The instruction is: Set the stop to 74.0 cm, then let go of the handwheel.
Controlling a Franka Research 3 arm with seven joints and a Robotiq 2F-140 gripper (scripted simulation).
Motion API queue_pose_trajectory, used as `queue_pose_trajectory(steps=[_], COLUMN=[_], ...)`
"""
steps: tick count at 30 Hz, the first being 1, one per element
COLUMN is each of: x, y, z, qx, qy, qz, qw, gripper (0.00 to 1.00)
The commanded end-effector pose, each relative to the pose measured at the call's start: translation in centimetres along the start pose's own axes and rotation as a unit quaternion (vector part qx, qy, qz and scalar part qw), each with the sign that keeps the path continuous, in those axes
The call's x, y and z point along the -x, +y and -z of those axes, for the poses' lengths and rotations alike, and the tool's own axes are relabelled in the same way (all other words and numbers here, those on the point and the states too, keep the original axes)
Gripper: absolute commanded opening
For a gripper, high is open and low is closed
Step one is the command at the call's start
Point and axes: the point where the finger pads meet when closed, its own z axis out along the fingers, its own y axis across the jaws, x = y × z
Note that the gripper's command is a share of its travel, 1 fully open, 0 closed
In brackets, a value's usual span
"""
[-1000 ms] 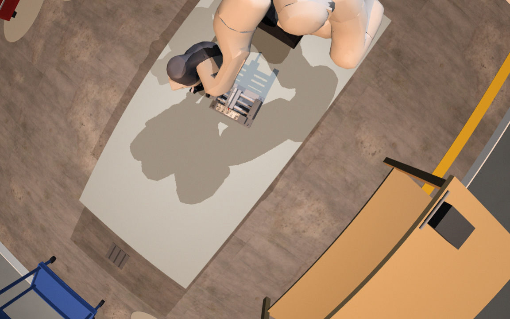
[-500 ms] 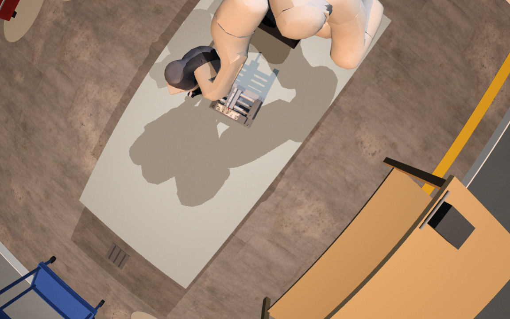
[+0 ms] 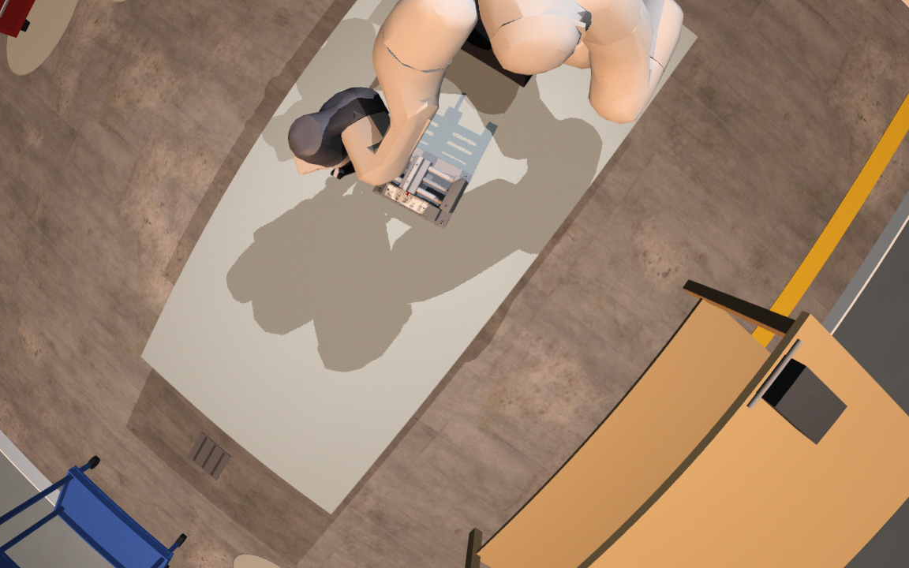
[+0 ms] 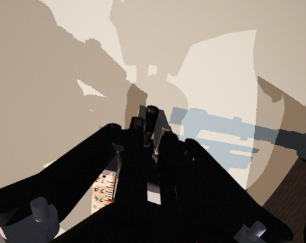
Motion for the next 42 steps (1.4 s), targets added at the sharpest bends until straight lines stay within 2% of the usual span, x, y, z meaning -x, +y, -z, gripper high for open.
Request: queue_pose_trajectory(steps=[1,22,42], x=[0.0,0.0,0.0], y=[-0.8,-1.5,-1.2], z=[0.6,3.1,4.1], qx=[-0.003,-0.003,-0.003], qy=[0.001,0.001,0.001], qz=[-0.003,-0.003,-0.003], qw=[1.0,1.0,1.0], gripper=[0.04,0.04,0.04])
